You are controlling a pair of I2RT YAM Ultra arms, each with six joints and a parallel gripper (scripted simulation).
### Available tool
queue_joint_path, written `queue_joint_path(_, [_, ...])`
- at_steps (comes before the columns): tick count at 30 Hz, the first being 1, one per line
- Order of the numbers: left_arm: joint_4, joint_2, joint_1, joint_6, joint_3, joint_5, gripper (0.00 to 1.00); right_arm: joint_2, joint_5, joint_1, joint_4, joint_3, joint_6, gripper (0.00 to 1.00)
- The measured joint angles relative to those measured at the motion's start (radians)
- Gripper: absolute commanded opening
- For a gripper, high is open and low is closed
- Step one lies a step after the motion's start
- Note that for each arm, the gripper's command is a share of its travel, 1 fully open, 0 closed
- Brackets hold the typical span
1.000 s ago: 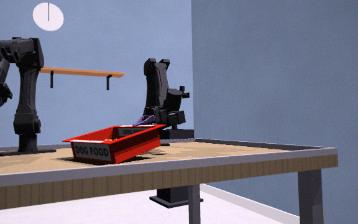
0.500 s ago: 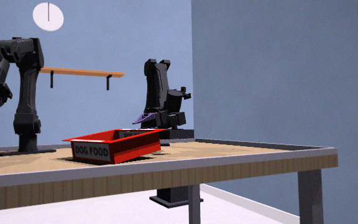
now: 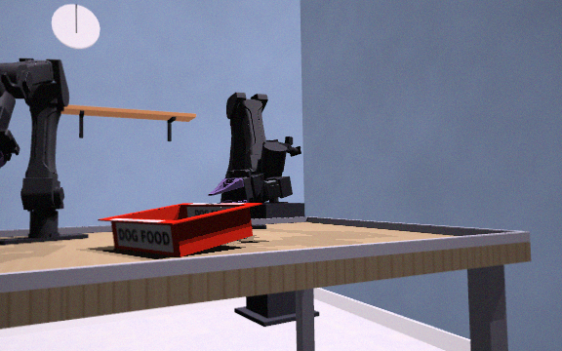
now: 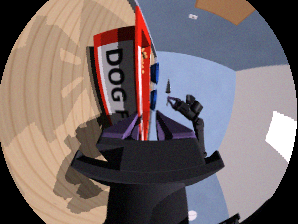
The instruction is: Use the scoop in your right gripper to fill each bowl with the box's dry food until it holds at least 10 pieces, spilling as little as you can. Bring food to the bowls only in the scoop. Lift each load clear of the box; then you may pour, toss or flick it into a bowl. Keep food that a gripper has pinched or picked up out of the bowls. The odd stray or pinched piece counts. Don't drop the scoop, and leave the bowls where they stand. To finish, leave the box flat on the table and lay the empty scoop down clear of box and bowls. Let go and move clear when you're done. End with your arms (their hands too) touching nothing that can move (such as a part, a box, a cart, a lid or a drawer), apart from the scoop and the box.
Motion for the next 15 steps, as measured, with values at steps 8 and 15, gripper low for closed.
queue_joint_path(8, [0.011,0.019,0.008,0.008,-0.015,-0.001,0.26,0.000,0.000,0.000,0.000,0.000,0.000,0.00])
queue_joint_path(15, [0.024,0.034,0.013,0.013,-0.021,0.002,0.26,0.000,0.000,0.000,0.000,0.000,0.000,0.00])
